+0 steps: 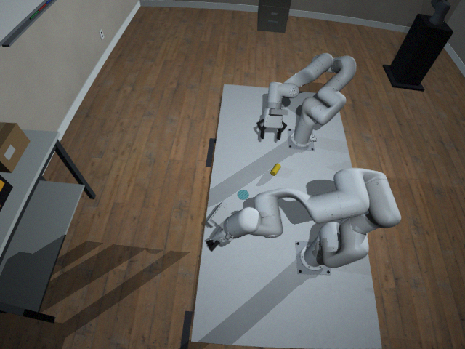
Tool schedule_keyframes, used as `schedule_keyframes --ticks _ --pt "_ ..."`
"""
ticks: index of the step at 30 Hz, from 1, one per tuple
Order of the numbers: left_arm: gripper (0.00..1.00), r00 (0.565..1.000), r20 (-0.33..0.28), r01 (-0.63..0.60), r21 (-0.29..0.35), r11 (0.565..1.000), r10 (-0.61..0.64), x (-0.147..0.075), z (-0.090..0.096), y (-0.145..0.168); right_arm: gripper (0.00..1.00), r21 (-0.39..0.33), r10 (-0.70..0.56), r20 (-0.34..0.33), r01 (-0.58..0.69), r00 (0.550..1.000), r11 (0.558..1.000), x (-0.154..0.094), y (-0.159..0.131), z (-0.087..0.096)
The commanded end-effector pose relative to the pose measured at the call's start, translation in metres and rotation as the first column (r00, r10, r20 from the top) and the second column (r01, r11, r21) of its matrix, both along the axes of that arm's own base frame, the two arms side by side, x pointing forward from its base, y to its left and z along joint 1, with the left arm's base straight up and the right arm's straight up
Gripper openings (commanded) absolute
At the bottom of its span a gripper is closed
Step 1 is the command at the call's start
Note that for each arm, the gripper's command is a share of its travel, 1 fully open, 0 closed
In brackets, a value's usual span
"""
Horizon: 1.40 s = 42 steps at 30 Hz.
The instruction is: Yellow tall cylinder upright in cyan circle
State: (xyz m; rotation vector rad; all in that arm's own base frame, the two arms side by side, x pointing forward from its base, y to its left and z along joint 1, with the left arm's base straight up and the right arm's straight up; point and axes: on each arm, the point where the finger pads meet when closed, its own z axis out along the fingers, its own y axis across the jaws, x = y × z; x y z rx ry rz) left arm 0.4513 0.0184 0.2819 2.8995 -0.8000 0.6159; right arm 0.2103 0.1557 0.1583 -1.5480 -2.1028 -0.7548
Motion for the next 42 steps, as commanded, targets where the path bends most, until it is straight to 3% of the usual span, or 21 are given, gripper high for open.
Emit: schedule_keyframes --ticks 1,17,20,27,34,42 --pt "1.0 1.0 0.004 0.0 0.0 1.0 0.0 0.001 0.002 0.0 1.0 0.0 -0.001 0.002 0.001 1.0 1.0 0.001 0.0 0.001" --pt "1.0 1.0 0.004 0.0 0.0 1.0 0.0 0.001 0.002 0.0 1.0 0.0 -0.001 0.002 0.001 1.0 1.0 0.001 0.0 0.001" --pt "1.0 1.0 0.005 -0.001 0.001 1.0 0.0 0.0 0.018 0.0 1.0 0.0 -0.001 0.002 0.001 1.0 1.0 0.001 0.0 0.001" --pt "1.0 1.0 -0.004 0.018 0.016 1.0 -0.018 -0.004 0.018 0.007 1.0 0.0 -0.001 0.002 0.001 1.0 1.0 0.001 0.0 0.001" --pt "1.0 0.997 -0.034 0.074 0.06 0.995 -0.072 -0.018 0.018 0.028 1.0 0.0 -0.001 0.002 0.001 1.0 1.0 0.001 0.0 0.001" --pt "1.0 0.968 -0.144 0.227 0.151 0.962 -0.206 -0.064 0.019 0.086 1.0 0.0 -0.001 0.002 0.001 1.0 1.0 0.001 0.0 0.001"
